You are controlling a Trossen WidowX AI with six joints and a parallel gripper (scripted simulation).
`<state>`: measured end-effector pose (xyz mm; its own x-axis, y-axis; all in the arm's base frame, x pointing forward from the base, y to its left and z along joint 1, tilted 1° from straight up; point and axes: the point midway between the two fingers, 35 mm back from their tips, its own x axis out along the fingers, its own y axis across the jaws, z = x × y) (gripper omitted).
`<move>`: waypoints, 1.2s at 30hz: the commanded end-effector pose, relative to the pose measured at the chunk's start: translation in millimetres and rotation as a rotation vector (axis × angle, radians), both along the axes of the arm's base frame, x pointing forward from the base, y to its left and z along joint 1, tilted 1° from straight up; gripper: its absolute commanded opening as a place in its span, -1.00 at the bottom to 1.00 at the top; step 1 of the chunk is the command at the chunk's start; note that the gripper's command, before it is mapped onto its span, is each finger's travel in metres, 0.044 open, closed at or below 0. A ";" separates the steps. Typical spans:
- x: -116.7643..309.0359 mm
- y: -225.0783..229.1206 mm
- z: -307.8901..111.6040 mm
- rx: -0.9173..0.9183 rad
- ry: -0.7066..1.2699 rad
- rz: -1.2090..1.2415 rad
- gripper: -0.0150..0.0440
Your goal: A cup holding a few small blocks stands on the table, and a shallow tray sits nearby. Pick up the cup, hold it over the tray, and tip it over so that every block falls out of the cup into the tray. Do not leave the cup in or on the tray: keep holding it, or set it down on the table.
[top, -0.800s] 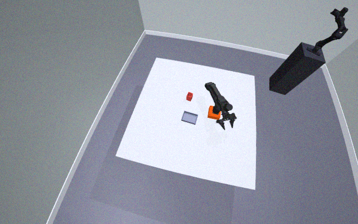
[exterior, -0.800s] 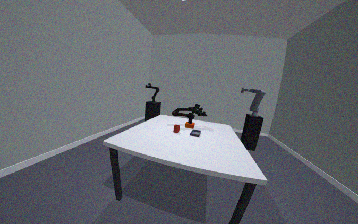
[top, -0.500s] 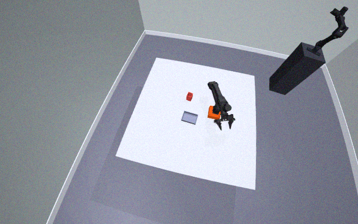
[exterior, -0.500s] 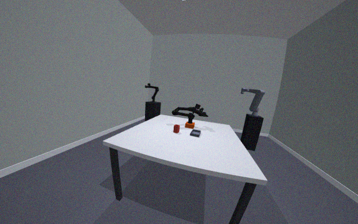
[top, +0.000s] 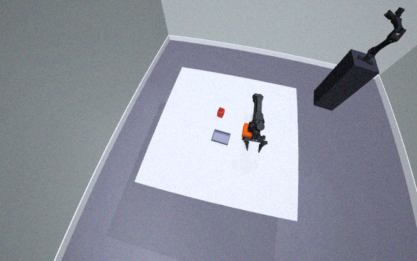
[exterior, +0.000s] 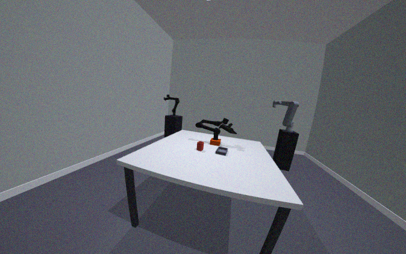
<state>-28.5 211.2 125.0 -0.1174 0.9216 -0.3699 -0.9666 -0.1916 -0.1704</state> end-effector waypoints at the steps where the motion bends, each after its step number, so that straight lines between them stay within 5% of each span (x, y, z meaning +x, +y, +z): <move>1: 15.4 3.0 -0.3 -0.006 -0.002 -0.066 1.00; 36: 178.3 -37.4 -4.4 -0.042 0.054 -0.787 1.00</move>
